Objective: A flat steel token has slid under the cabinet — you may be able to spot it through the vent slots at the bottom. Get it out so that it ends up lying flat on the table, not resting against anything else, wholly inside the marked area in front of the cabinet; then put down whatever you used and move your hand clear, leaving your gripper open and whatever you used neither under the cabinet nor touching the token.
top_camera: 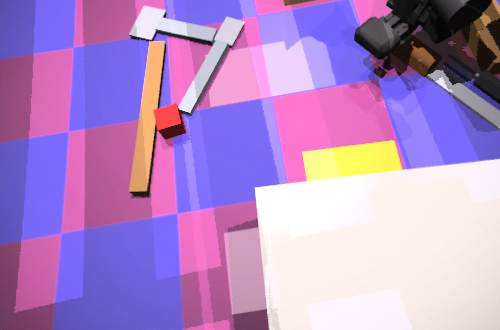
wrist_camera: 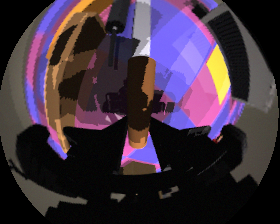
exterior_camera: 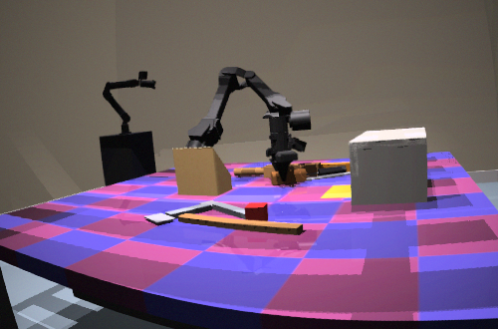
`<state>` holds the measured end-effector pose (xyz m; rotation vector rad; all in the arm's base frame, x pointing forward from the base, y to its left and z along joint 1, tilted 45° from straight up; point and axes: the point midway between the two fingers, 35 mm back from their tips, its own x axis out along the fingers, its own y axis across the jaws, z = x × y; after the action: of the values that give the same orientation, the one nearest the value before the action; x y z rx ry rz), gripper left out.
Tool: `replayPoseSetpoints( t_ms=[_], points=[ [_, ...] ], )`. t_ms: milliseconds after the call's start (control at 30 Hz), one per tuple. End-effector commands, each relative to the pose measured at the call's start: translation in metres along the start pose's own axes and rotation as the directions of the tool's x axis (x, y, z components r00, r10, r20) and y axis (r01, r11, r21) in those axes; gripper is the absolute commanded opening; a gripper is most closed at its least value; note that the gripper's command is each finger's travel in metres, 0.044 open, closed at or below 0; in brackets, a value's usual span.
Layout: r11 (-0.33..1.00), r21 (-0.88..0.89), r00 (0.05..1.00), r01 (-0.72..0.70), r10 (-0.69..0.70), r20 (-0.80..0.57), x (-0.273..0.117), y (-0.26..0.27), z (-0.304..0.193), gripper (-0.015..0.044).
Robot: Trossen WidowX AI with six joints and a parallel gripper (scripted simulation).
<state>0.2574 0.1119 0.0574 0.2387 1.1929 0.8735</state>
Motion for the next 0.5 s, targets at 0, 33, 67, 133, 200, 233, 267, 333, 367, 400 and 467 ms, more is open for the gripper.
replayPoseSetpoints(
  t_ms=[0, 33, 67, 133, 200, 233, 267, 333, 367, 400, 467],
  points=[
    [1.000, -0.007, 1.000, 0.002, -0.002, 0.004, -0.001, 0.006, 0.004, 0.0000],
    [1.000, -0.007, 1.000, 0.002, -0.002, 0.004, -0.001, 0.007, 0.004, 0.0000],
    [1.000, -0.007, 1.000, 0.002, -0.002, 0.004, -0.001, 0.009, 0.005, 0.0000],
    [1.000, -0.007, 1.000, 0.002, -0.002, 0.004, -0.001, 0.011, 0.006, 0.0000],
    [1.000, -0.007, 1.000, 0.002, -0.002, 0.004, -0.001, 0.013, 0.007, 0.0000],
    [1.000, -0.007, 1.000, 0.002, -0.002, 0.004, -0.001, 0.015, 0.007, 0.0000],
    [1.000, -0.007, 1.000, 0.002, -0.002, 0.004, -0.001, 0.016, 0.008, 0.0000],
    [1.000, -0.007, 1.000, 0.002, -0.002, 0.004, -0.001, 0.018, 0.009, 0.0000],
    [1.000, -0.007, 1.000, 0.002, -0.002, 0.004, -0.001, 0.019, 0.009, 0.0000],
    [1.000, -0.007, 1.000, 0.002, -0.002, 0.004, -0.001, 0.021, 0.010, 0.0000],
    [1.000, -0.007, 1.000, 0.002, -0.001, 0.004, -0.001, 0.023, 0.011, 0.0000]
  ],
)
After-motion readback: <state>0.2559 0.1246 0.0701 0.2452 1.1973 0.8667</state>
